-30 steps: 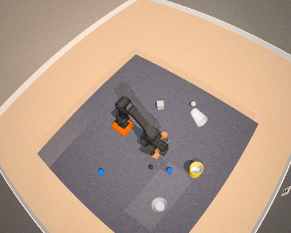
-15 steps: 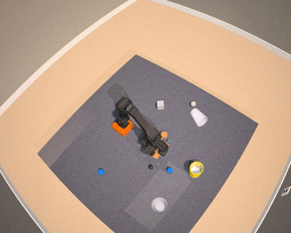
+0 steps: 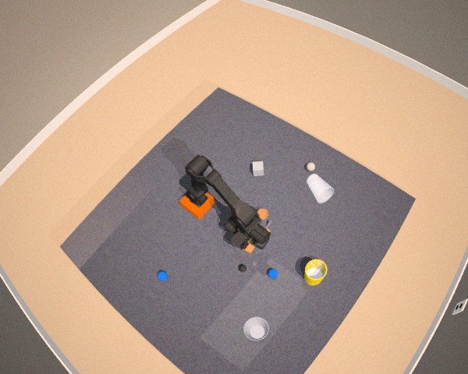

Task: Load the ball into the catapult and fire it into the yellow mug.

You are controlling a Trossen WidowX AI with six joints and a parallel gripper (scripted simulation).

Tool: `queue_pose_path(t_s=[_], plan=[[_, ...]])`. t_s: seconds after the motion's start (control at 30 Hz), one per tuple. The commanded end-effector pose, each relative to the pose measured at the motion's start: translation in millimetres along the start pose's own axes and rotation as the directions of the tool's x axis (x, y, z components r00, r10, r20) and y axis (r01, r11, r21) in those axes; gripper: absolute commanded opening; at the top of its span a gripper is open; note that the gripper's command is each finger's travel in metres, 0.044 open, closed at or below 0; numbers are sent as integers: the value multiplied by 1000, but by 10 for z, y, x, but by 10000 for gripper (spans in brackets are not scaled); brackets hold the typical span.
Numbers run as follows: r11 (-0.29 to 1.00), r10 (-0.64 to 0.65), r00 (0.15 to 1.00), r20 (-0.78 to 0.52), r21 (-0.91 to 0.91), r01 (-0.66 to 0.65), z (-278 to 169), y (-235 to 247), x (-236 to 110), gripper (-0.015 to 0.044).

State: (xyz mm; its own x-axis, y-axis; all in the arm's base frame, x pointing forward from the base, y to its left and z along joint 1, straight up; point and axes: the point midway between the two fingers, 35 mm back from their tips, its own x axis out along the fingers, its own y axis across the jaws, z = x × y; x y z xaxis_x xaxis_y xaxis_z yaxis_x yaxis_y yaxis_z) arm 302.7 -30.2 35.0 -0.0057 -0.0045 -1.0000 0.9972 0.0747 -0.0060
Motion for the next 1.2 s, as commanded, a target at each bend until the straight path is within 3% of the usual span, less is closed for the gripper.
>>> queue_pose_path(t_s=[0.0,0.17,0.43,0.87,1.17], plan=[[999,41,999,7,0,-41,10,52,-387,0],[999,41,999,7,-22,-41,10,52,-386,0],[959,41,999,5,-280,-37,8,60,-378,0],[753,41,999,3,-657,-29,-31,192,-370,0],[738,42,999,2,-674,-29,-69,245,-372,0]])
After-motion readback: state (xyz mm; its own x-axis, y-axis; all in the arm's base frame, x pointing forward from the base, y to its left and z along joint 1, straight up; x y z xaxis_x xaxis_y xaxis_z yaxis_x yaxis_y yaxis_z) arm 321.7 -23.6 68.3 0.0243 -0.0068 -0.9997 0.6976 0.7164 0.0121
